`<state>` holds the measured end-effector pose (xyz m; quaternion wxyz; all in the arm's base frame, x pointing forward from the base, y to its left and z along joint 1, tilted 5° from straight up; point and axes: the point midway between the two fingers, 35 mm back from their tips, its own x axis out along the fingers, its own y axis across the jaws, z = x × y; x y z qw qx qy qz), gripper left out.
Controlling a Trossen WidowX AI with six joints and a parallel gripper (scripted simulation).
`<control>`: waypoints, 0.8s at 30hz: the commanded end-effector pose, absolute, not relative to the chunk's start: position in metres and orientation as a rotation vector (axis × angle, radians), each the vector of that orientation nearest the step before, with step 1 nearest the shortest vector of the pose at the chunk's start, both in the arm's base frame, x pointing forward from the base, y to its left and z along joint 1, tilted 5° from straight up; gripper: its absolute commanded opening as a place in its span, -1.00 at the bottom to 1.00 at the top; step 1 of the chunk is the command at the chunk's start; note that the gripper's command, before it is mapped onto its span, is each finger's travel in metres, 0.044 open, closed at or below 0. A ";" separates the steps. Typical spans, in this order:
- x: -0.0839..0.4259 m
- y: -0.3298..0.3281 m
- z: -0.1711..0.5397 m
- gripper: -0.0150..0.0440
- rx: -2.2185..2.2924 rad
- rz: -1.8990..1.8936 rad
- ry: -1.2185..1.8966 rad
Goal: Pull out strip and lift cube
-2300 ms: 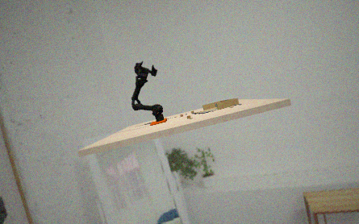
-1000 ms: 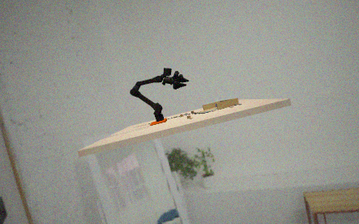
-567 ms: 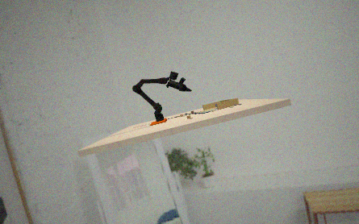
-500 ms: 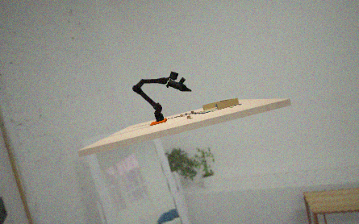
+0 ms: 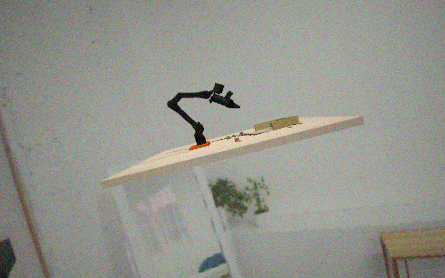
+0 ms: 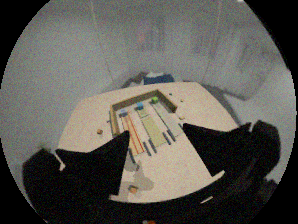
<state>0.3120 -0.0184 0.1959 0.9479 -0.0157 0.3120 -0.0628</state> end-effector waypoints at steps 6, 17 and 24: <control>0.323 -0.011 0.184 0.51 -0.060 -0.092 0.758; 0.359 0.019 0.124 -0.47 -0.171 0.049 1.283; 0.357 0.034 0.081 -0.49 -0.235 0.137 1.591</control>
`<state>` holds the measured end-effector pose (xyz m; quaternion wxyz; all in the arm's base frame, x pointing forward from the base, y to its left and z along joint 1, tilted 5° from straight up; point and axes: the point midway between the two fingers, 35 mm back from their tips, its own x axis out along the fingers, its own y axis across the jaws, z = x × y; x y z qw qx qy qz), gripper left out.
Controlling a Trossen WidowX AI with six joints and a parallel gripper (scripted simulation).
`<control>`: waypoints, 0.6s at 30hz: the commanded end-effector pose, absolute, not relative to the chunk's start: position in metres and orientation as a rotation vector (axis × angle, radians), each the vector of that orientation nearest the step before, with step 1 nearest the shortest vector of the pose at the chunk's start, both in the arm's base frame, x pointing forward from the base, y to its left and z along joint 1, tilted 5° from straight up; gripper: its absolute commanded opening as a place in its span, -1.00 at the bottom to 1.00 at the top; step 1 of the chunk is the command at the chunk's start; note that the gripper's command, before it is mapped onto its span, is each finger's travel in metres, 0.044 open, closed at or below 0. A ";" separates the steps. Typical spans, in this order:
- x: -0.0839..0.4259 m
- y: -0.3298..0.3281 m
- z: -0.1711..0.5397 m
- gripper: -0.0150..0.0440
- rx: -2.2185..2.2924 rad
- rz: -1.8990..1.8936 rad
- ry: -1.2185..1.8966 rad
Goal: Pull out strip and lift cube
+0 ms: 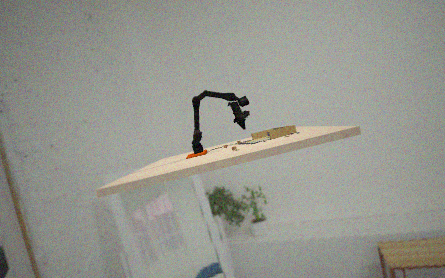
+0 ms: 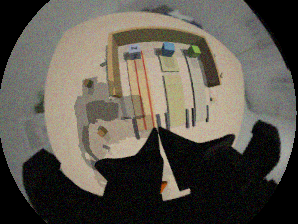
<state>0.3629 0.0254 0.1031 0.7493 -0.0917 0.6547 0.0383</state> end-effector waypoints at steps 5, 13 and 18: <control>0.357 0.034 0.081 -0.49 -0.235 0.137 1.591; 0.358 0.034 0.073 -0.49 -0.235 0.137 1.591; 0.358 0.033 0.064 -0.49 -0.235 0.137 1.591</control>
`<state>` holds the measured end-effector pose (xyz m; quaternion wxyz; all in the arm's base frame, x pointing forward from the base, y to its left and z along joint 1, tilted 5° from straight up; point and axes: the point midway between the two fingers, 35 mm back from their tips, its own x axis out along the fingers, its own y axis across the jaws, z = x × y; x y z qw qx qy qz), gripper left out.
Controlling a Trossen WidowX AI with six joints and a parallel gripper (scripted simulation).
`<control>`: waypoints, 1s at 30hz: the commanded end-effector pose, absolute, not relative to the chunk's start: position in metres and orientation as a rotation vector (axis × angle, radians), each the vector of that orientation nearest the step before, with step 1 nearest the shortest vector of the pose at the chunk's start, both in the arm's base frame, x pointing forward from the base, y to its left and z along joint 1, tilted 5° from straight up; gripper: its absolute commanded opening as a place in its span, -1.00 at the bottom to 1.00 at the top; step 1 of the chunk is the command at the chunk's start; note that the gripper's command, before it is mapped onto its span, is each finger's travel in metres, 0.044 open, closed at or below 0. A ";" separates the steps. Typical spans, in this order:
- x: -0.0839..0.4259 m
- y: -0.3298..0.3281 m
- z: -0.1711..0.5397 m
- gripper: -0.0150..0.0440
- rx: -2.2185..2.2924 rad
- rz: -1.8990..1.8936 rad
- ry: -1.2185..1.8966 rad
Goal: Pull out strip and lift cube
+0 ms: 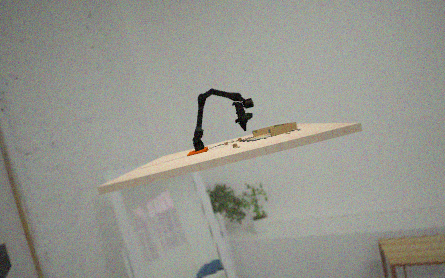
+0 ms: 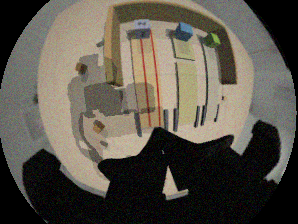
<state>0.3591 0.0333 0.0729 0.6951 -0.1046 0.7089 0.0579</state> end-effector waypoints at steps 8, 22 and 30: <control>0.359 0.033 0.051 -0.49 -0.235 0.137 1.591; 0.359 0.032 0.028 -0.49 -0.235 0.137 1.591; 0.359 0.031 0.015 -0.49 -0.235 0.137 1.591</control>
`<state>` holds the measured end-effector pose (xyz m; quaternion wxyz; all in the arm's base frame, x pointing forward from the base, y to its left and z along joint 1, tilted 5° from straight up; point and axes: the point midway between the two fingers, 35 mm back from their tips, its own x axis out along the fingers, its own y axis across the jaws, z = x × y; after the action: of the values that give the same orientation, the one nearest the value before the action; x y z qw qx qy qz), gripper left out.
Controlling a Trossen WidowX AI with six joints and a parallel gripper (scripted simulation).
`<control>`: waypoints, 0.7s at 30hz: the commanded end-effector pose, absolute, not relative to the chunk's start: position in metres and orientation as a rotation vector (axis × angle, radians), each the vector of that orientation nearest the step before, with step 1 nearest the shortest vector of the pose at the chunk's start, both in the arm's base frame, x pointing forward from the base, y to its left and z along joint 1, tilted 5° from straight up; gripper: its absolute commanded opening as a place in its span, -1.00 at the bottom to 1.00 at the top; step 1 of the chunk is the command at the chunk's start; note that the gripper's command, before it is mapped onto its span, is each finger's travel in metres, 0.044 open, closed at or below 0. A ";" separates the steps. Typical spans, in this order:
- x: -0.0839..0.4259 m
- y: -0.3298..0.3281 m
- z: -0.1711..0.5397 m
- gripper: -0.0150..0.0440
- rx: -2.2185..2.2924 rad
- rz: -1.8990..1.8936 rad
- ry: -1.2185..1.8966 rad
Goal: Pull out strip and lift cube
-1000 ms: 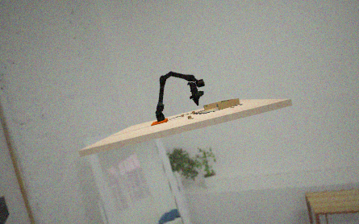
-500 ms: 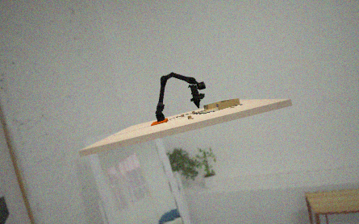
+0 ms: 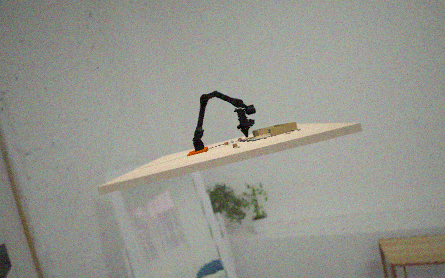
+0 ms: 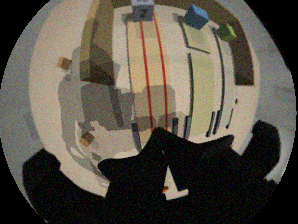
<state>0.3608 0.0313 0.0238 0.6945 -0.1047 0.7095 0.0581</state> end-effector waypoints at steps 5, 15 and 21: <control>0.359 0.031 0.011 -0.49 -0.235 0.137 1.591; 0.359 0.031 0.011 -0.49 -0.235 0.137 1.591; 0.359 0.031 0.011 -0.49 -0.235 0.137 1.591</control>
<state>0.3592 0.0308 0.0119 0.6919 -0.1047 0.7120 0.0582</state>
